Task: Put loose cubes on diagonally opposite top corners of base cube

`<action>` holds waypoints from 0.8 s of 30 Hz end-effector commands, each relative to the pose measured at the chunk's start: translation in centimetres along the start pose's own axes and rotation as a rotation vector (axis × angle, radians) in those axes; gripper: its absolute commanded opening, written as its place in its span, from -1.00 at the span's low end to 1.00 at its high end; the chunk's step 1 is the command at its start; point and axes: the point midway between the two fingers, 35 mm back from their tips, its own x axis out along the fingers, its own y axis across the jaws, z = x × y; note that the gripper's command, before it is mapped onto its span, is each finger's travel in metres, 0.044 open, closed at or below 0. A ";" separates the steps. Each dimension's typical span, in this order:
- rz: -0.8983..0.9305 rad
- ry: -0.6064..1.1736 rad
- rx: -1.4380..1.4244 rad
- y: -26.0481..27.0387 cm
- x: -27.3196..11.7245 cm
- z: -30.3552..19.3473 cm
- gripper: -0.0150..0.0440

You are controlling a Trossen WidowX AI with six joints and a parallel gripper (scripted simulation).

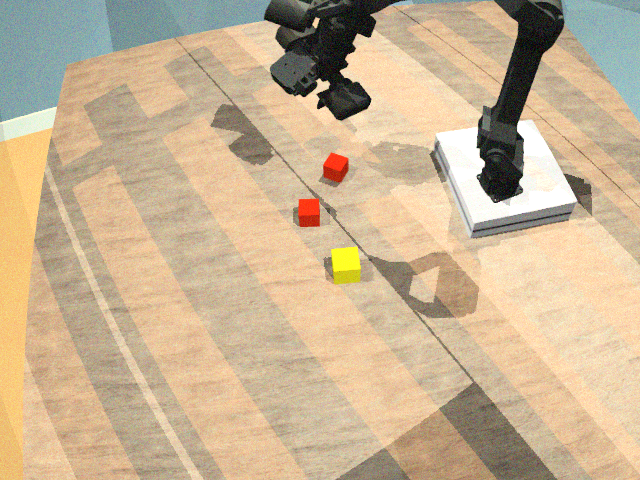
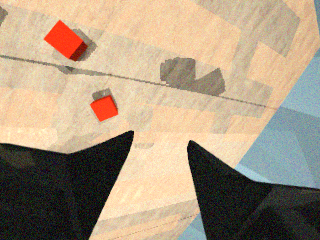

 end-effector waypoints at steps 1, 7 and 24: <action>0.201 0.009 -0.284 3.0 0.4 -0.1 0.41; 0.362 -0.010 -0.486 5.4 0.4 -0.4 0.41; 0.362 -0.010 -0.486 7.5 6.2 -0.9 0.41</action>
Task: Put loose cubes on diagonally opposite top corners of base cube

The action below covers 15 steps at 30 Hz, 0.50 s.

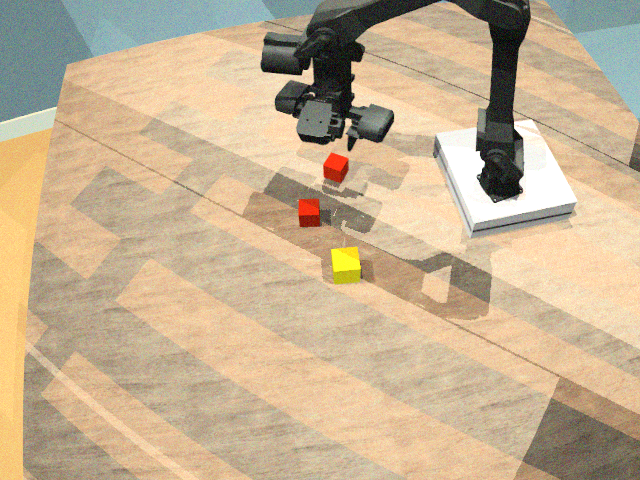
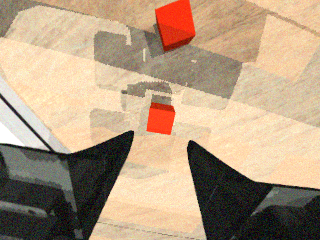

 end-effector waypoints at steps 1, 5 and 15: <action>0.001 -0.004 -0.005 0.2 1.2 0.0 0.41; 0.002 -0.004 -0.005 0.2 2.3 0.0 0.41; 0.002 -0.005 -0.004 0.2 3.4 0.1 0.41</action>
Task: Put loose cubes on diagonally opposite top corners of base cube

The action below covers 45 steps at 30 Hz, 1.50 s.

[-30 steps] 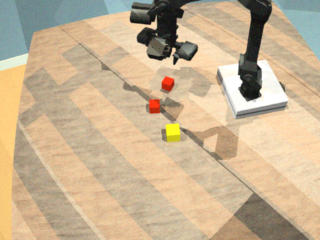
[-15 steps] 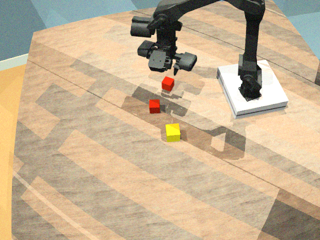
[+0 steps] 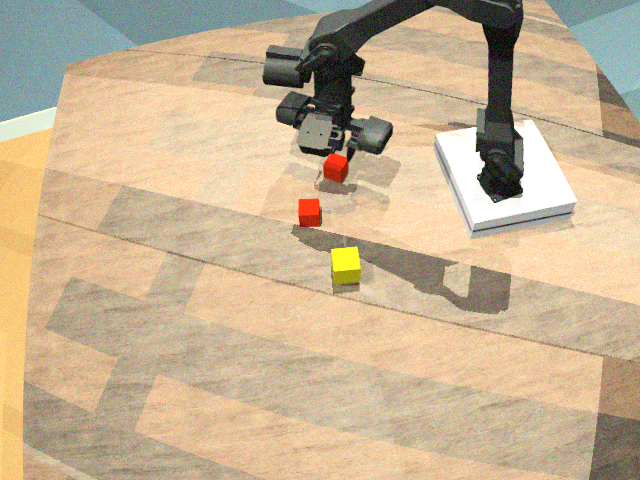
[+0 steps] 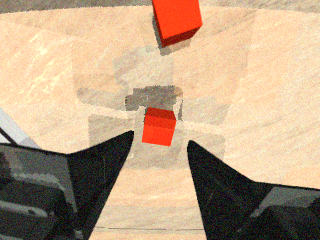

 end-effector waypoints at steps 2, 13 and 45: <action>0.010 -0.003 -0.002 0.3 1.0 0.0 0.41; 0.010 -0.002 -0.002 0.3 2.8 0.0 0.41; 0.008 -0.002 -0.003 -0.4 -2.2 0.1 -0.14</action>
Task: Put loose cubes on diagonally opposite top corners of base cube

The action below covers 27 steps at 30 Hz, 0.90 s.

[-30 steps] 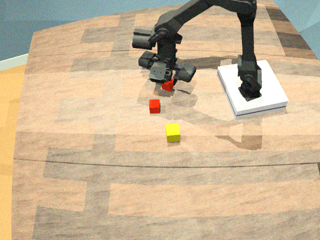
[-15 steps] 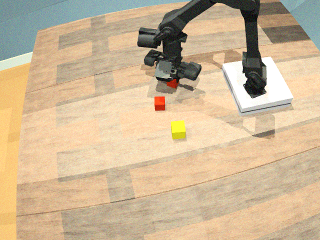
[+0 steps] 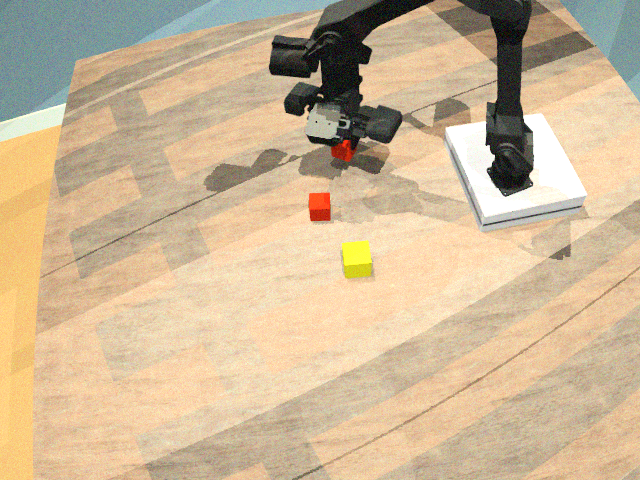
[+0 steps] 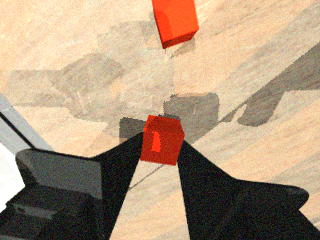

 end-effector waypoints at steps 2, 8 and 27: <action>-0.009 -0.006 -0.004 -0.3 -1.9 0.1 -0.14; -0.009 -0.006 -0.004 -0.2 -3.8 0.1 -0.14; -0.007 -0.008 0.022 0.8 -6.5 1.7 -0.14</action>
